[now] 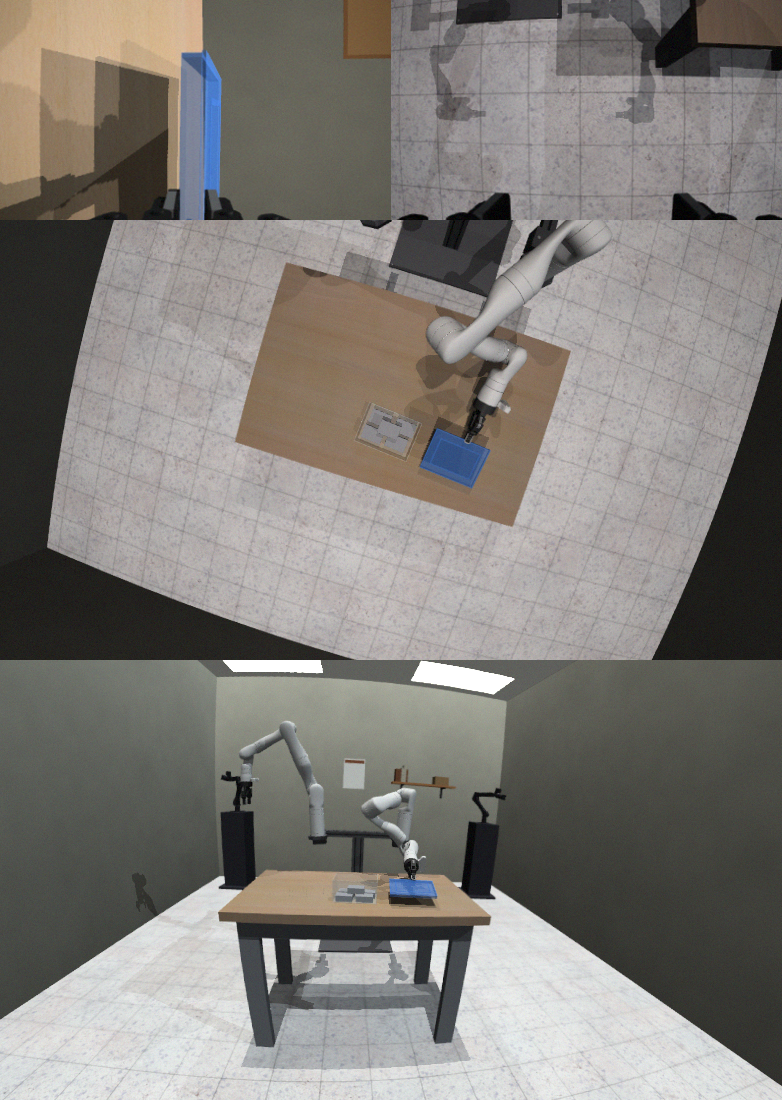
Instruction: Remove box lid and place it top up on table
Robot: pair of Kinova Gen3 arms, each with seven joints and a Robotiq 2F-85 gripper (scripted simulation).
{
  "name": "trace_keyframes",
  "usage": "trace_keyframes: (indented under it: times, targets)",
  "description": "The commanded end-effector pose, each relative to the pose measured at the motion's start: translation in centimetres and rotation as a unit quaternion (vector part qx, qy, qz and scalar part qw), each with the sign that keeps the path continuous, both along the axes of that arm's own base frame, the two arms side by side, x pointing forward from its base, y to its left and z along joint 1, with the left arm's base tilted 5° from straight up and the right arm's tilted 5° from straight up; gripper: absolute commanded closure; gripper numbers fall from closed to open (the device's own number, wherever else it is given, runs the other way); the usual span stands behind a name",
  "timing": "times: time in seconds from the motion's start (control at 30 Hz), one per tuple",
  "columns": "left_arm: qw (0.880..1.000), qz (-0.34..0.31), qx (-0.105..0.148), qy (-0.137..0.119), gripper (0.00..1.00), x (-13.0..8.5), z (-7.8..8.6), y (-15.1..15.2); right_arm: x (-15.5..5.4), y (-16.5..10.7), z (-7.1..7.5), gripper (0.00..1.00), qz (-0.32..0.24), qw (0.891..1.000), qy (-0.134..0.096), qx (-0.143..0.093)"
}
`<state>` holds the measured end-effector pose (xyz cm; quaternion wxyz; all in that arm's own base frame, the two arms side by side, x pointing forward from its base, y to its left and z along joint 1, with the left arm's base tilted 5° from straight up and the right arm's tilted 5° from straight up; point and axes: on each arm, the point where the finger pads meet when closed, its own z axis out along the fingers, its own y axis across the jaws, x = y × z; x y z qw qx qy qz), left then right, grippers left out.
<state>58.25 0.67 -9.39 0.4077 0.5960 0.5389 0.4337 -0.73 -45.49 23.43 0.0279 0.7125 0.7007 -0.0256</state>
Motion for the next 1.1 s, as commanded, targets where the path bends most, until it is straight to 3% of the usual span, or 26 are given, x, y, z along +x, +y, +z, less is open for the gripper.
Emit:
trace_keyframes:
  times: [0.0,1.07]
  targets:
    - [1.000,0.000,0.000,-0.001,0.769,0.1,-0.2,0.0,0.0,0.0,0.1,0.002,0.000,1.000,0.000,-0.001]
    - [1.000,0.000,0.000,-0.001,0.769,0.2,-2.8,0.2,0.0,0.0,0.1,0.002,0.000,1.000,0.000,-0.001]
